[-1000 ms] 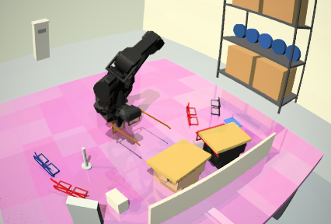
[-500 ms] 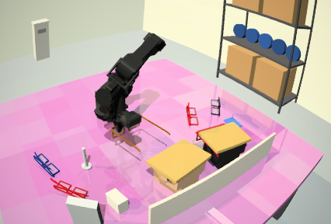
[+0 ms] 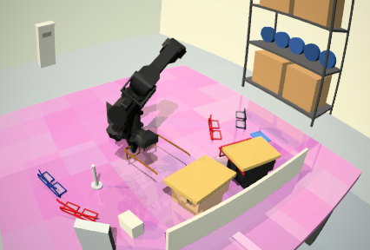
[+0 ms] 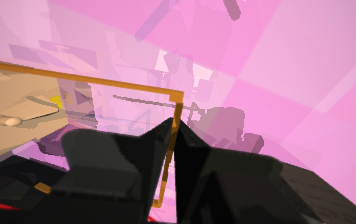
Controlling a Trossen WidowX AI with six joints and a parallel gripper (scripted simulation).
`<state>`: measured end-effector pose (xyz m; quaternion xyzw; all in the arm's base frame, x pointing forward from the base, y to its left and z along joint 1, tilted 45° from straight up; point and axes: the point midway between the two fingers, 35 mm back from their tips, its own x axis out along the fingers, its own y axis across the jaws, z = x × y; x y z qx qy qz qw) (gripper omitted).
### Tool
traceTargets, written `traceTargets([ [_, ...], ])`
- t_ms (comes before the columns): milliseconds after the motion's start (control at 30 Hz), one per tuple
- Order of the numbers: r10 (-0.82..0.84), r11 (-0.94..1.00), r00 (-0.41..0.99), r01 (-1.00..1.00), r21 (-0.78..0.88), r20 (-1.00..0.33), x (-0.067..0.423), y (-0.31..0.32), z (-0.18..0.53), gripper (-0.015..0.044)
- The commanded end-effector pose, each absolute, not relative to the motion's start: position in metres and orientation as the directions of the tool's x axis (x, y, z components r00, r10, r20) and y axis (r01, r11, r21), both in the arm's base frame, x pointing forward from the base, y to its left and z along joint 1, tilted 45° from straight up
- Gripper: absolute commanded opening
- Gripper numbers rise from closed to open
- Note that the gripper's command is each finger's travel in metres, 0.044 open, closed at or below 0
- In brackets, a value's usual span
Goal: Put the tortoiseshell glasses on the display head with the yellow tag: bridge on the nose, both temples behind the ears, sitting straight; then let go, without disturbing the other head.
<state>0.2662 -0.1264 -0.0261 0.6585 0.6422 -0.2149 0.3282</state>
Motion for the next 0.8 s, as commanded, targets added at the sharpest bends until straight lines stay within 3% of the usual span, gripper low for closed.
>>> traceTargets([
  [0,0.706,0.033,0.089,0.987,0.158,-0.703,0.268,-0.125,-0.027,0.0],
  [767,0.711,0.033,0.089,0.987,0.16,-0.698,0.3,-0.122,-0.023,0.0],
])
